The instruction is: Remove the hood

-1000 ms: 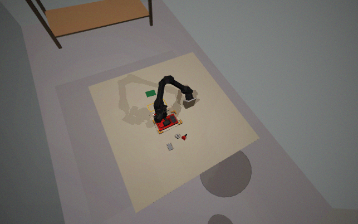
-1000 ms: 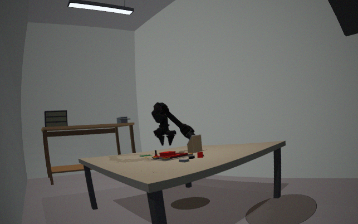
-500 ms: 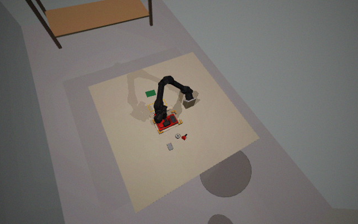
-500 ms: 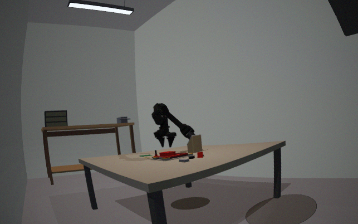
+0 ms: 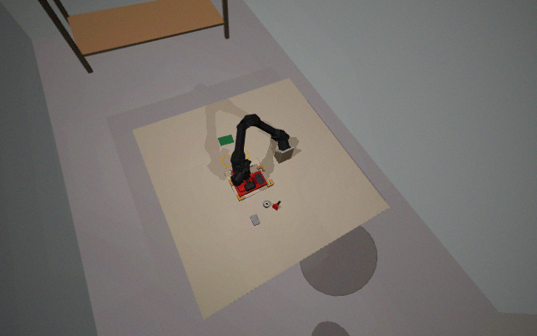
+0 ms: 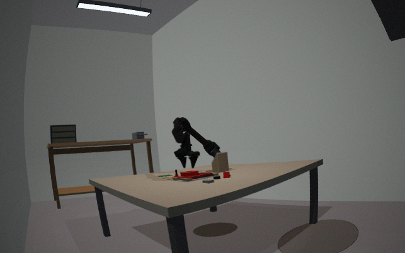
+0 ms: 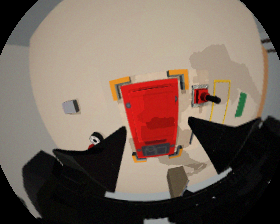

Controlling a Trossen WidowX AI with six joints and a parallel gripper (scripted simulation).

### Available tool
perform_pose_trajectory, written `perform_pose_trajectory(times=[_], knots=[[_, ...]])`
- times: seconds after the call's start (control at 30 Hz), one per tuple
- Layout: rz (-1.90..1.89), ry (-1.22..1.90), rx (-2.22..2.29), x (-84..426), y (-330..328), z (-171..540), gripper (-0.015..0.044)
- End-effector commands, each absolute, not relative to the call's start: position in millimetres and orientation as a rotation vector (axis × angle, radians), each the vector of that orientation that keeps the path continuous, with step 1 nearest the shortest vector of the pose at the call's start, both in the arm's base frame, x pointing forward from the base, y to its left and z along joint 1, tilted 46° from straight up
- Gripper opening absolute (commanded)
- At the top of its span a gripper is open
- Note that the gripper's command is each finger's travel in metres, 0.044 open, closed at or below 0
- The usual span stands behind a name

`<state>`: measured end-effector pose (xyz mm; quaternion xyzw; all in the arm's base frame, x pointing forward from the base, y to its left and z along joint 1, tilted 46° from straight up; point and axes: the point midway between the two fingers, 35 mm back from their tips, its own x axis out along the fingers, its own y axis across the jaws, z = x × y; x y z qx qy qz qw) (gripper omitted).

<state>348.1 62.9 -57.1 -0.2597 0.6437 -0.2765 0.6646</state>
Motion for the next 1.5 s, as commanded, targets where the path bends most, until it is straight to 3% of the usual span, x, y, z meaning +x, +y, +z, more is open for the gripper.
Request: perform_pose_trajectory(times=[0.0, 1.47], knots=[[-0.625, 1.459, -0.598, 346.8, 59.3, -61.3, 0.0440], [-0.627, 1.459, -0.599, 346.8, 42.1, -79.1, 0.0440]])
